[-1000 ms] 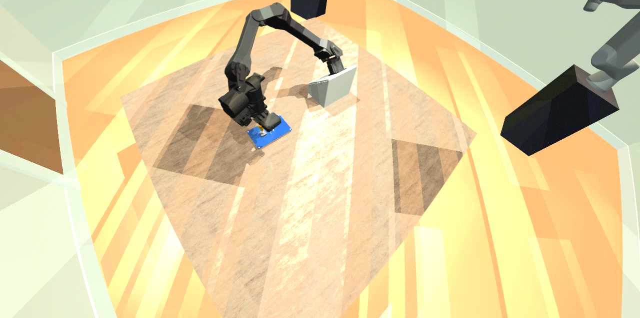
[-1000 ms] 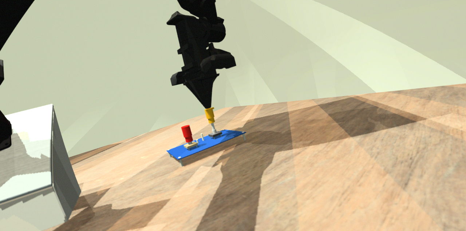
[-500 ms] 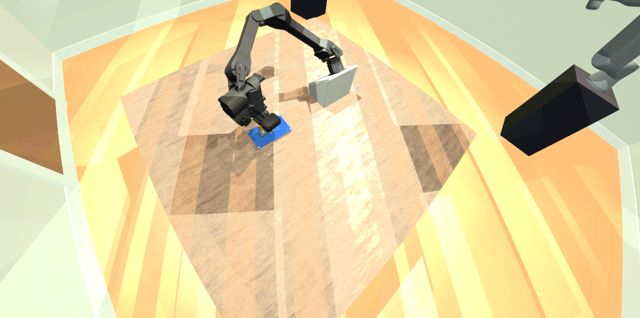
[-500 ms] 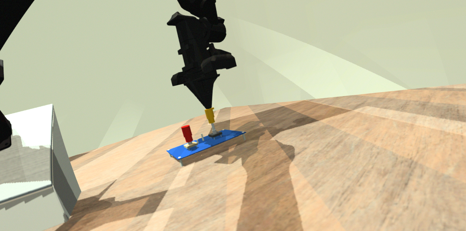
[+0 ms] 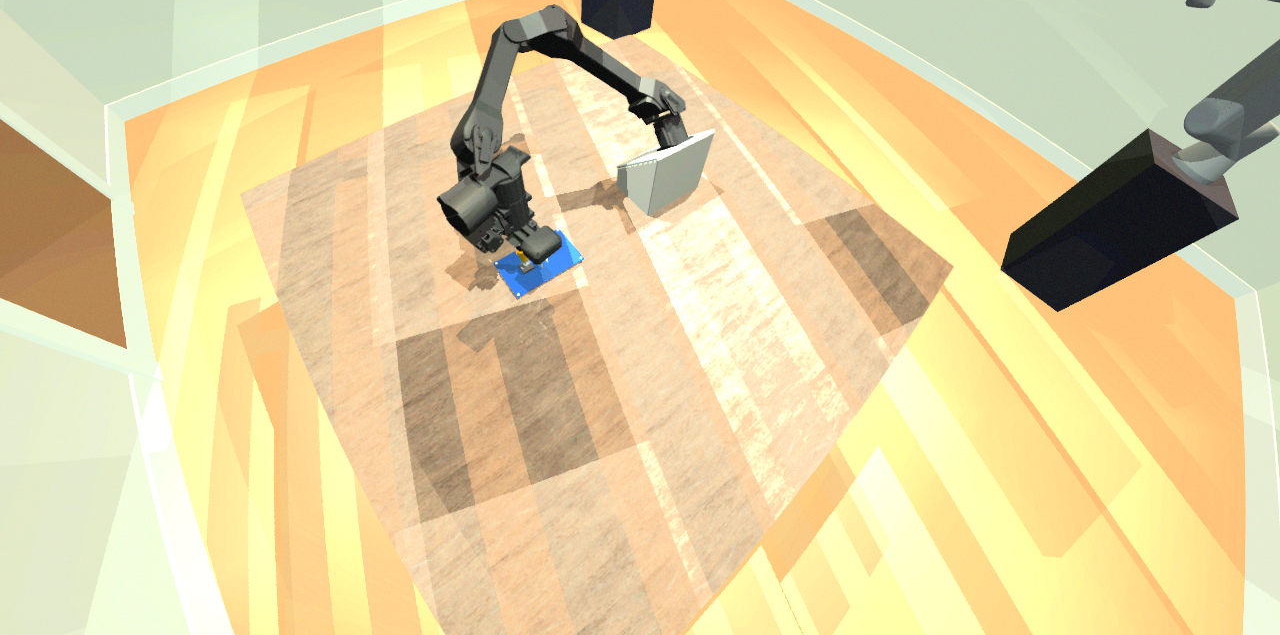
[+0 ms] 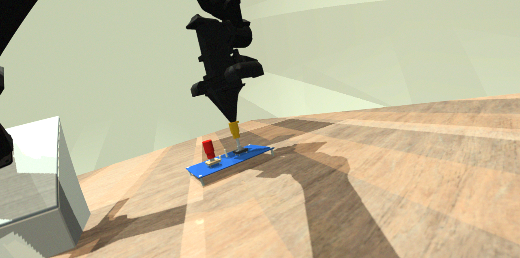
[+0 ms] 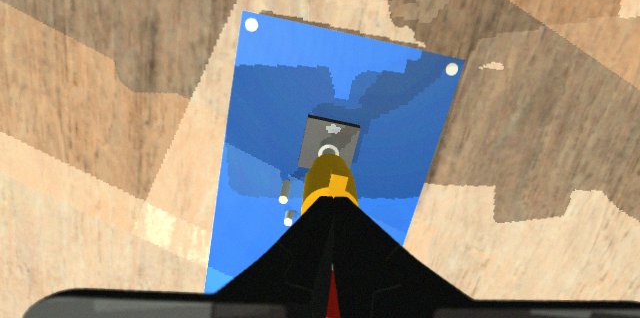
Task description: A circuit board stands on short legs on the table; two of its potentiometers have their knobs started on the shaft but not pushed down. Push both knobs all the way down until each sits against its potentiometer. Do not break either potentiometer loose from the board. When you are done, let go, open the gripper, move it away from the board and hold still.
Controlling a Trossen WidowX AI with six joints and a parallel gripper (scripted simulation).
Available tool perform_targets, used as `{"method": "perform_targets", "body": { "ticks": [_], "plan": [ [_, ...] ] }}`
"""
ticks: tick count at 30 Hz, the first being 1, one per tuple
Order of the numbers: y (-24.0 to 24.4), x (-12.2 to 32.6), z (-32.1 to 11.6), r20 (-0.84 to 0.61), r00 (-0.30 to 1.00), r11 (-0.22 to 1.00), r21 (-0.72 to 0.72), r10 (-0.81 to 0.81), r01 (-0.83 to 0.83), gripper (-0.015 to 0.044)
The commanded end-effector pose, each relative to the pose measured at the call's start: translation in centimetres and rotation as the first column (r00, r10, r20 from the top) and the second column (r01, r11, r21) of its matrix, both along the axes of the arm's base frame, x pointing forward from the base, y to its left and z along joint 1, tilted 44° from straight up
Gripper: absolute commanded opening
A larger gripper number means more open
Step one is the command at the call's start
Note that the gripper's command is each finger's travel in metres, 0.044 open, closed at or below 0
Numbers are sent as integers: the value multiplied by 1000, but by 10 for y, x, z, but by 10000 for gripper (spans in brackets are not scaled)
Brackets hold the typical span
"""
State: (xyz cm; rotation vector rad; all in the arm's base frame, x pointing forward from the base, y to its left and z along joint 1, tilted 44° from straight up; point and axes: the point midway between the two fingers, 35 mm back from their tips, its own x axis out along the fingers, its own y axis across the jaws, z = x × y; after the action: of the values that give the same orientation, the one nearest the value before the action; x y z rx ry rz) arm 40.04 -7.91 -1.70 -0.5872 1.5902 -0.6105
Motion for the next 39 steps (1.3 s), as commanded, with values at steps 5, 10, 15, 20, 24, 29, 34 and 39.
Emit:
{"method": "perform_targets", "body": {
  "ticks": [5, 10, 15, 20, 24, 29, 34, 39],
  "plan": [
    [-6, -2, -6, -7, 1000, 1000, -4, -6, 6, 0],
    [-9, -2, -9, -7, 1000, 1000, -4, -6, 6, 0],
    [-10, -2, -10, -7, 1000, 1000, -4, -6, 6, 0],
    [-10, -2, -10, -7, 1000, 1000, -4, -6, 6, 0],
    [-12, -3, -12, -7, 1000, 1000, -4, -6, 6, 0],
    [-14, -3, -14, -7, 1000, 1000, -4, -6, 6, 0],
    [-14, -3, -14, -7, 1000, 1000, -4, -6, 6, 0],
    [-16, -3, -16, -7, 1000, 1000, -5, -6, 6, 0]
  ]
}}
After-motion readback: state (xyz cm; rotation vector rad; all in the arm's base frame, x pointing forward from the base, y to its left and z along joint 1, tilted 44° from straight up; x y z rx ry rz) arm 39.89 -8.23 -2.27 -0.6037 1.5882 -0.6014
